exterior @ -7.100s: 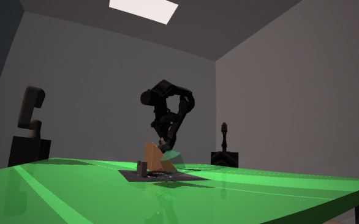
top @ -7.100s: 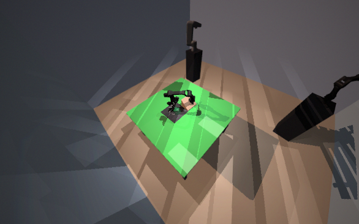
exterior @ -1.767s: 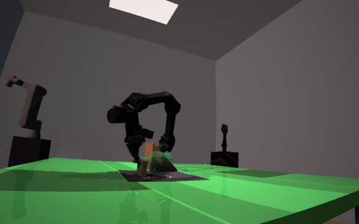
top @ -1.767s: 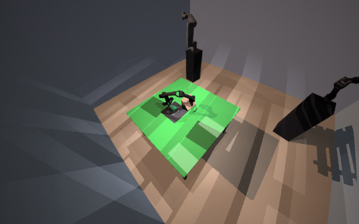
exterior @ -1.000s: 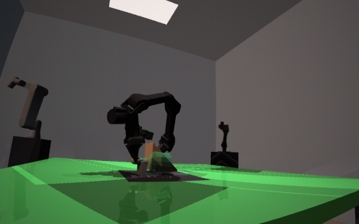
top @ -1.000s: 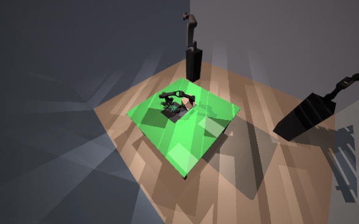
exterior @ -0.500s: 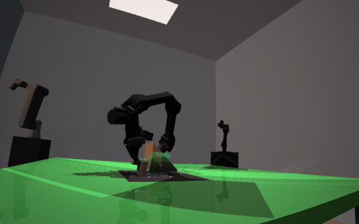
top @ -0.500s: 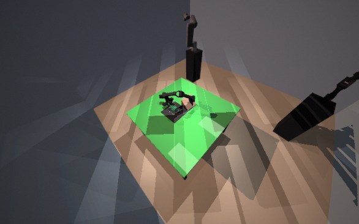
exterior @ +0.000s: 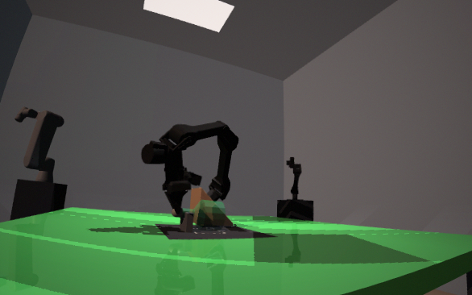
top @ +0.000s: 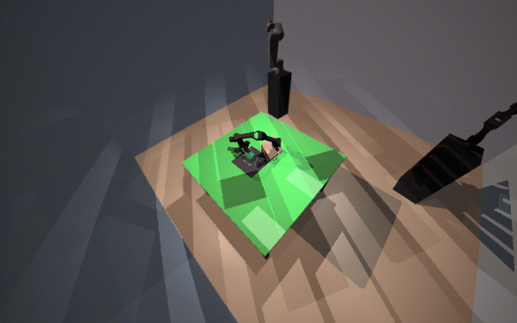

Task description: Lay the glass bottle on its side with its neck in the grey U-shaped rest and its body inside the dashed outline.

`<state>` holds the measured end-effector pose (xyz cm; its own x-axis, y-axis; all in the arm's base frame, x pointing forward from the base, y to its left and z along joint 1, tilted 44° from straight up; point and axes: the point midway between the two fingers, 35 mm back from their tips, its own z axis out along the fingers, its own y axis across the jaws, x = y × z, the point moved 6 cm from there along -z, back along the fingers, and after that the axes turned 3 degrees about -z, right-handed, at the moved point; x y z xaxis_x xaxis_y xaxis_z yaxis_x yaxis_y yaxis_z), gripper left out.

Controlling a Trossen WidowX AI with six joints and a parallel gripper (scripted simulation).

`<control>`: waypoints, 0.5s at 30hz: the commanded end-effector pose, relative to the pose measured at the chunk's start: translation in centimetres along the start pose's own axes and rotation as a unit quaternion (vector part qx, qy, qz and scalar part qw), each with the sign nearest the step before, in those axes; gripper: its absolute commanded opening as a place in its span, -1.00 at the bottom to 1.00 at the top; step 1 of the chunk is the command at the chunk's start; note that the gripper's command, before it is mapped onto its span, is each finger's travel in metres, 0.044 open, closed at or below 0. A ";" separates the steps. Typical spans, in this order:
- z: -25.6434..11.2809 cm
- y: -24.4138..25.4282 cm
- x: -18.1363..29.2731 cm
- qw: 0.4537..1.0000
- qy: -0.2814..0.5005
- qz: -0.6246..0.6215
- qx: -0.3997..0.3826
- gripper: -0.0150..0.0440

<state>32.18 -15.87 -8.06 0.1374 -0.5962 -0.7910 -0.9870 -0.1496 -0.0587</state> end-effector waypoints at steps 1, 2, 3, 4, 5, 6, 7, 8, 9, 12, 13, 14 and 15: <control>0.0 0.0 0.0 1.000 -0.001 0.000 0.000 -0.09; 0.0 0.0 0.0 1.000 -0.001 0.000 0.000 -0.09; 0.0 0.0 0.0 1.000 -0.001 0.000 0.000 0.00; 0.0 0.0 0.0 1.000 -0.001 0.000 0.000 0.09; 0.0 0.0 0.0 1.000 -0.001 0.000 0.000 0.18; 0.0 0.0 0.0 1.000 -0.001 0.000 0.000 0.27; 0.0 0.0 0.0 1.000 -0.001 0.000 0.000 0.36; 0.0 0.0 0.0 1.000 -0.001 0.000 0.000 0.45; 0.0 0.0 0.0 1.000 -0.001 0.000 0.000 0.54; 0.0 0.0 0.0 1.000 -0.001 0.000 0.000 0.80; 0.0 0.0 0.0 1.000 -0.001 0.000 0.000 0.89; 0.0 0.0 0.0 1.000 -0.001 0.000 0.000 0.98; -0.2 0.0 -0.1 1.000 0.002 0.000 0.001 1.00</control>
<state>32.17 -15.87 -8.06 0.1371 -0.5964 -0.7909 -0.9870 -0.1500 -0.0580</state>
